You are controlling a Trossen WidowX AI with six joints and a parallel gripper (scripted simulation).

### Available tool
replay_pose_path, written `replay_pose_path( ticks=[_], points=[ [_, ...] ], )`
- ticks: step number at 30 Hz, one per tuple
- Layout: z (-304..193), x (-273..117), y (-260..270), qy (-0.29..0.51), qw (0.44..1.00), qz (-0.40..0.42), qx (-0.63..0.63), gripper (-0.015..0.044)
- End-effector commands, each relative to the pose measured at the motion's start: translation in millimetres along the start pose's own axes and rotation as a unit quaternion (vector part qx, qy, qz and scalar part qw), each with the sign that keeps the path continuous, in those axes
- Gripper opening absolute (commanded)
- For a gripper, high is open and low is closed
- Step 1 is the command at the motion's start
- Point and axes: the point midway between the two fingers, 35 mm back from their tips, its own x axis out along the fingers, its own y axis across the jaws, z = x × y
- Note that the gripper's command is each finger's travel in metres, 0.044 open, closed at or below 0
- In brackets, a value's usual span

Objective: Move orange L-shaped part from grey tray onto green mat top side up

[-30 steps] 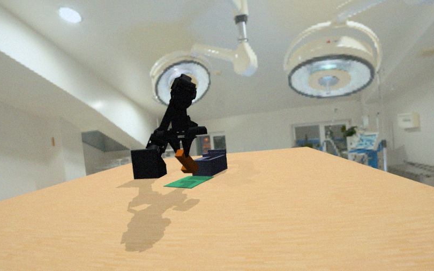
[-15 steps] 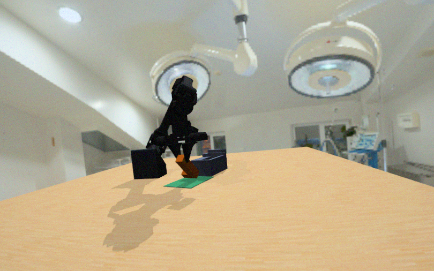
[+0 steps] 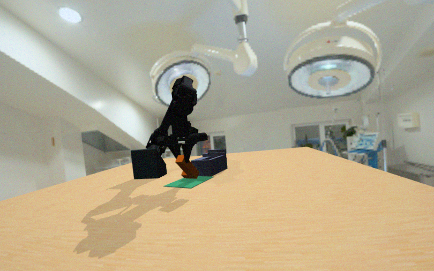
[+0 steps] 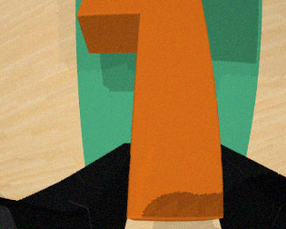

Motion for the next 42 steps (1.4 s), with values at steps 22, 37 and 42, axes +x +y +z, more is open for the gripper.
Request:
replay_pose_path(
  ticks=[22,37,42],
  points=[
    [-0.5,-88.1,-0.1,0.0,1.0,-0.001,0.003,0.04],
    [-2.0,-82.2,-2.4,0.002,1.0,-0.01,0.006,0.04],
    [-2.0,-82.2,-2.4,0.002,1.0,-0.01,0.006,0.04]
  ],
)
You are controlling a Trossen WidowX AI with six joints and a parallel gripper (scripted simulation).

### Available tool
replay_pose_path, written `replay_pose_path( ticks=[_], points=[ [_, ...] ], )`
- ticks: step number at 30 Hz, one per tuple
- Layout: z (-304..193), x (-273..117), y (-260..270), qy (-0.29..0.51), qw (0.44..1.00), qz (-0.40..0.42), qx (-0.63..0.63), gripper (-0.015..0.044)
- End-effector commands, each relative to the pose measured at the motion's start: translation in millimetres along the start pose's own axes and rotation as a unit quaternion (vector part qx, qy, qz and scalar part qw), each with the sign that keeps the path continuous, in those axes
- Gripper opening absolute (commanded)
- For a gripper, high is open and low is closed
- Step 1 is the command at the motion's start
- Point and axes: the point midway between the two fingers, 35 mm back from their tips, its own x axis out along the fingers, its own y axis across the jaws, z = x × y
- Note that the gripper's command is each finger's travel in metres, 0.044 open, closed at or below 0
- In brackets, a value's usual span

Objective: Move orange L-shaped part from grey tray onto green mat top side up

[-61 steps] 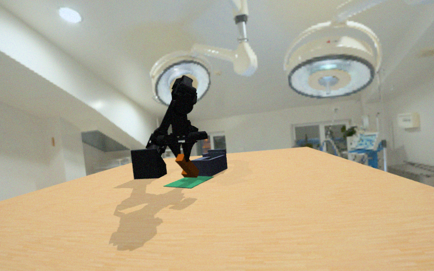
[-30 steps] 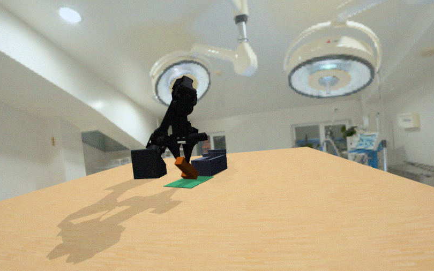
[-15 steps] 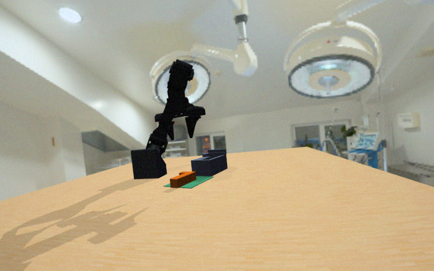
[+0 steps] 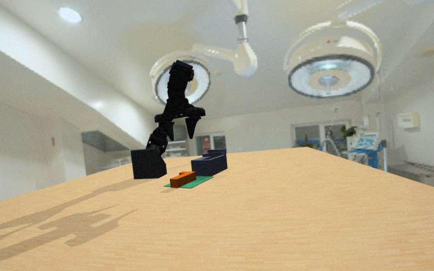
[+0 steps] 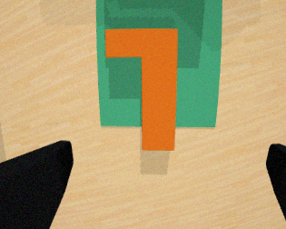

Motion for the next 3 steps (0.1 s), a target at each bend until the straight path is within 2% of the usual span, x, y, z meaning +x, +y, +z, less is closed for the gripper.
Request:
replay_pose_path(
  ticks=[1,3],
  points=[
    [-0.2,0.2,-0.3,0.0,1.0,-0.001,0.001,0.04],
    [-0.2,0.2,-0.3,0.0,1.0,-0.001,0.001,0.04]
  ],
)
